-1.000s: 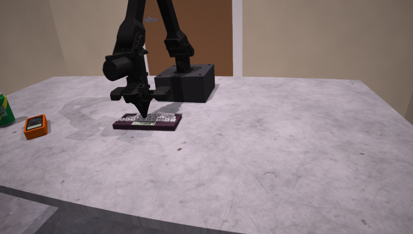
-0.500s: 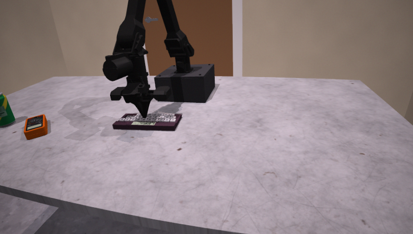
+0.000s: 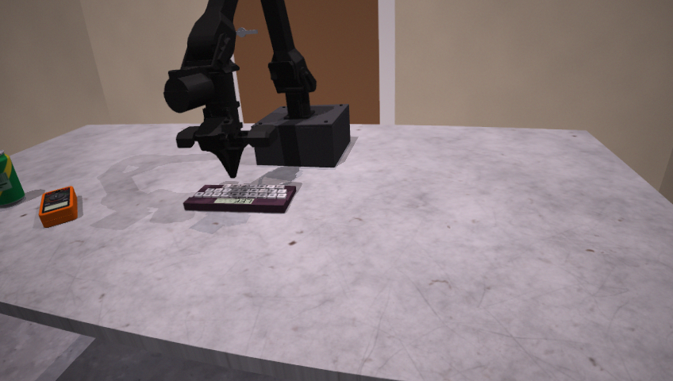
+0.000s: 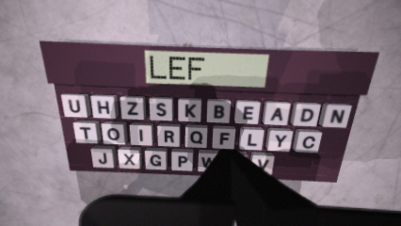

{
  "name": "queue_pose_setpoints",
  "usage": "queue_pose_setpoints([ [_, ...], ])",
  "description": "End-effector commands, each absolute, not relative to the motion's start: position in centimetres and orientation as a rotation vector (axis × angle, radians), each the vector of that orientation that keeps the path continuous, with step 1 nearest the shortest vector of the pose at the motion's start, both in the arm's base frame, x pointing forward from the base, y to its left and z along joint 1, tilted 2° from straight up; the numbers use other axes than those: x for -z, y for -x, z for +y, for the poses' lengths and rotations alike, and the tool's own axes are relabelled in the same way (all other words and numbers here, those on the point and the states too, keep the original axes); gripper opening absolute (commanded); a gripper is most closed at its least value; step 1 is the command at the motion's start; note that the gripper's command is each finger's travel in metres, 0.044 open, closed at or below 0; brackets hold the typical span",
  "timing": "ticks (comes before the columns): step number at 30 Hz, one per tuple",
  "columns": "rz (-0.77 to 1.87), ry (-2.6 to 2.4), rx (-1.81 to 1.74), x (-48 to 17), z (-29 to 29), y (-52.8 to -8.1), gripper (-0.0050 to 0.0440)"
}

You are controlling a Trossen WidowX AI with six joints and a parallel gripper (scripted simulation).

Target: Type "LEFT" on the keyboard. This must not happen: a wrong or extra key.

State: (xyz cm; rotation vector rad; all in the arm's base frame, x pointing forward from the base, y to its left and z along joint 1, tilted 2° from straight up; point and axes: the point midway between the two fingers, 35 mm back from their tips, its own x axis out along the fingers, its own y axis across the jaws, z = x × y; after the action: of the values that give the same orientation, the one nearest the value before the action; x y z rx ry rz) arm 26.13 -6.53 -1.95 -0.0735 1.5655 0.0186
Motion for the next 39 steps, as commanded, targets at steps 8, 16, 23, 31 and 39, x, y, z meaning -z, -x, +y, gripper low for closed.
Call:
queue_pose_setpoints([
  [8, 1.552, 0.073, -0.024, 1.6, 1.3, -25.9, -0.0050],
  [16, 1.562, 0.073, -0.025, 2.0, 3.2, -25.6, -0.0050],
  [23, 1.574, 0.074, -0.024, 3.7, 3.1, -25.2, -0.0050],
  [31, 1.574, 0.075, -0.025, 4.5, 3.0, -25.3, -0.0050],
  [39, 1.572, 0.075, -0.024, 5.4, 2.9, -25.3, -0.0050],
])
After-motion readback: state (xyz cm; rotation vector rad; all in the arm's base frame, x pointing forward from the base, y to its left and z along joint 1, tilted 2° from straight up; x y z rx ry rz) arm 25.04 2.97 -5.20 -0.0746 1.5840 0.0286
